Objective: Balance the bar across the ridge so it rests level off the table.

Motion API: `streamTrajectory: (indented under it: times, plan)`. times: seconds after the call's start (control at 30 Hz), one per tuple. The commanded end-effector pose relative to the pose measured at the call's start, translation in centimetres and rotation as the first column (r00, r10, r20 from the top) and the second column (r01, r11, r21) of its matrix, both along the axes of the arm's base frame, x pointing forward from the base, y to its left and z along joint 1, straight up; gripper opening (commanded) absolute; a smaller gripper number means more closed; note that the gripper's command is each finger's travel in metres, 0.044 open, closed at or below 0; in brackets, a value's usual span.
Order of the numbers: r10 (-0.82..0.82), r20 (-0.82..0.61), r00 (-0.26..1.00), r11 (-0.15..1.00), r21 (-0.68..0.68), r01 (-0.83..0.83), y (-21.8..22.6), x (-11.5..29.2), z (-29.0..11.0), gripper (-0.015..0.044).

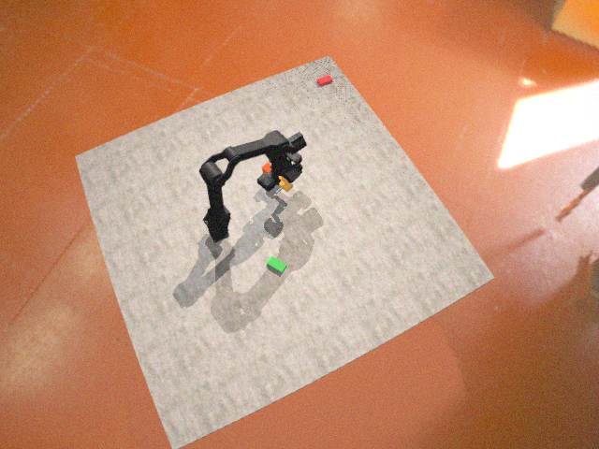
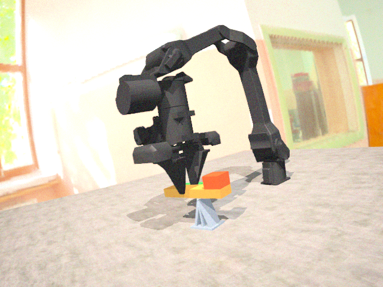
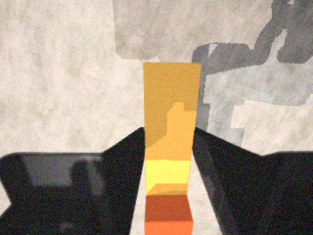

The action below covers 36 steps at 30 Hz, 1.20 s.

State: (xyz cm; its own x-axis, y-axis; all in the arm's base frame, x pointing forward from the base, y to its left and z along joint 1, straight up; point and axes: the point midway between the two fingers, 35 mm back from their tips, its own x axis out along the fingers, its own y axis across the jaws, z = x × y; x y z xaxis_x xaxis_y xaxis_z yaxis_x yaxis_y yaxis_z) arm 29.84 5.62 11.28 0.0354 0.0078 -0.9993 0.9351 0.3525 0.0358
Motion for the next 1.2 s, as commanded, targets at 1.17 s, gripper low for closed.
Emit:
streamTrajectory:
  times: [1.17]
  plan:
    - [0.000,0.000,1.000,1.000,0.000,0.000,0.00,0.00,-0.01,0.0169]
